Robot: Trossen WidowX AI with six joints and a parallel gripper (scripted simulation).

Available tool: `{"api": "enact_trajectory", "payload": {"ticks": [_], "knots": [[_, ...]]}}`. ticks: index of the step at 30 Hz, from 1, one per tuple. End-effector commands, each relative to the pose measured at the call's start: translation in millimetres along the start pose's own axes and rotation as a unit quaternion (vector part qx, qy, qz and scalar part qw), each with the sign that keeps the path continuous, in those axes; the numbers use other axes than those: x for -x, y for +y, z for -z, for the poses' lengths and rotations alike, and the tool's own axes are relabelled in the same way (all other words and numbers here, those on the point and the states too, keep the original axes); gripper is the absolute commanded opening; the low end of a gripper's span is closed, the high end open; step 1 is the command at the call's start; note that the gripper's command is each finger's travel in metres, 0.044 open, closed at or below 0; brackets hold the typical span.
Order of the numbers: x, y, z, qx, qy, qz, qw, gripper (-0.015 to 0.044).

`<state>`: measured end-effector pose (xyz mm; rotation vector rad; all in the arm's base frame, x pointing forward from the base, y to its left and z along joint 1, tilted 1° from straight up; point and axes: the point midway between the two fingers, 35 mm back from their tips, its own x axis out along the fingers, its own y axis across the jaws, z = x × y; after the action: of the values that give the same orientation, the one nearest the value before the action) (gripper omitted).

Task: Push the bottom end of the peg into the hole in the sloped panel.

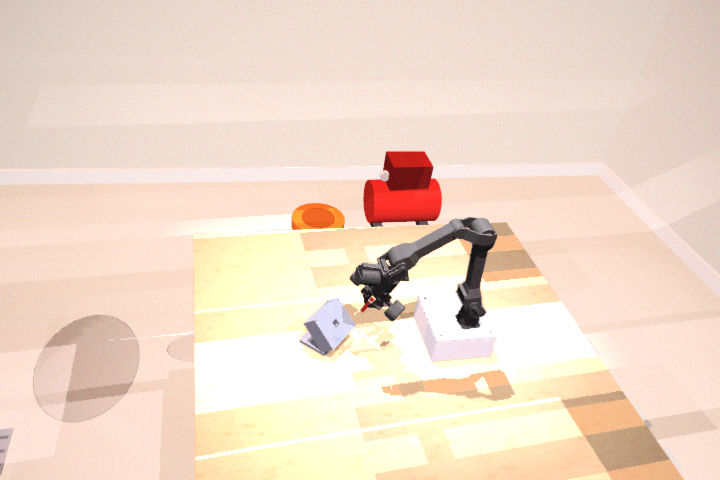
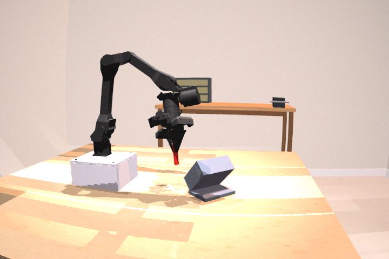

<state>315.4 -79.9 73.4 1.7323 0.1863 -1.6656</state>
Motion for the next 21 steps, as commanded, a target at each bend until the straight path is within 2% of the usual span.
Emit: {"api": "enact_trajectory", "payload": {"ticks": [1, 21], "knots": [[2.7, -0.7, 4.2, 0.0, 0.001, -0.013, 1.0, 0.0], [15.5, -6.7, 23.9, 0.008, 0.012, -0.063, 0.998, 0.0]]}}
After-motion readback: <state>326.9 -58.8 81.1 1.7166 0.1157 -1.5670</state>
